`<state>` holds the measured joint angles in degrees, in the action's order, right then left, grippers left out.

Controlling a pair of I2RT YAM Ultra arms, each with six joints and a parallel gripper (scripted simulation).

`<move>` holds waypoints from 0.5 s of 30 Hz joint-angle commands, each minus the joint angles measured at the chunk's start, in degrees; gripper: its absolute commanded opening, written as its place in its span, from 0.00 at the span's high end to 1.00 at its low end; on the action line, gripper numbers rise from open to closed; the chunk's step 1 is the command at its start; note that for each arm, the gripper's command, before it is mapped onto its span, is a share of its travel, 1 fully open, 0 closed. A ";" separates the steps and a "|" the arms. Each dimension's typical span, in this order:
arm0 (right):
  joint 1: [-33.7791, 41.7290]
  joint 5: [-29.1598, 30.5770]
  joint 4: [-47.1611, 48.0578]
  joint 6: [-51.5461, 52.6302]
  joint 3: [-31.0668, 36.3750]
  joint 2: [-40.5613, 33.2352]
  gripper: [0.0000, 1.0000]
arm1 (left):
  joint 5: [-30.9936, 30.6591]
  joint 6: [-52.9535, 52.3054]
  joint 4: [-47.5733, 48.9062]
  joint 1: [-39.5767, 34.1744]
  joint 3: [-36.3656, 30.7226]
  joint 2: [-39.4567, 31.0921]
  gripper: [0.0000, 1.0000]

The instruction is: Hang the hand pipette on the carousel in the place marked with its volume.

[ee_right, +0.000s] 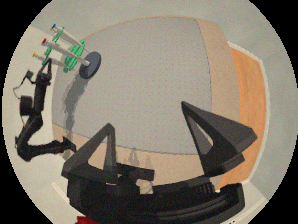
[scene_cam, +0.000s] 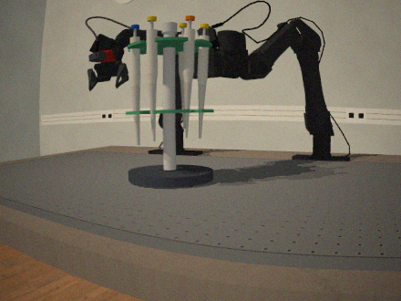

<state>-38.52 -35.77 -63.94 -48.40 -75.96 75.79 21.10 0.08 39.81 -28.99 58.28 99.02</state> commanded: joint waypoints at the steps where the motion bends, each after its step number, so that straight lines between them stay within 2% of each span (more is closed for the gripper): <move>1: -0.54 -1.33 0.77 -0.68 -0.89 -0.32 0.00 | 0.99 -0.26 0.55 0.56 2.06 -1.05 0.88; 2: -0.54 -1.33 0.77 -0.68 -0.89 -0.32 0.00 | 0.99 -0.26 0.55 0.56 2.06 -1.05 0.88; 6: -0.54 -1.33 0.77 -0.68 -0.89 -0.32 0.00 | 12.05 -0.25 -0.53 -3.96 4.34 2.44 0.88; 8: -0.54 -1.33 0.77 -0.68 -0.89 -0.32 0.00 | 12.05 -0.25 -0.53 -3.96 4.34 2.44 0.88; 9: -0.54 -1.33 0.77 -0.68 -0.89 -0.32 0.00 | 15.31 -0.26 -0.77 -4.85 5.49 3.35 0.88; 15: -0.54 -1.33 0.77 -0.68 -0.89 -0.32 0.00 | 16.15 -0.12 0.41 -4.32 5.91 1.57 0.88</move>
<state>-38.52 -35.77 -63.94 -48.40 -75.96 75.79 34.54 0.08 38.98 -33.47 62.11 102.39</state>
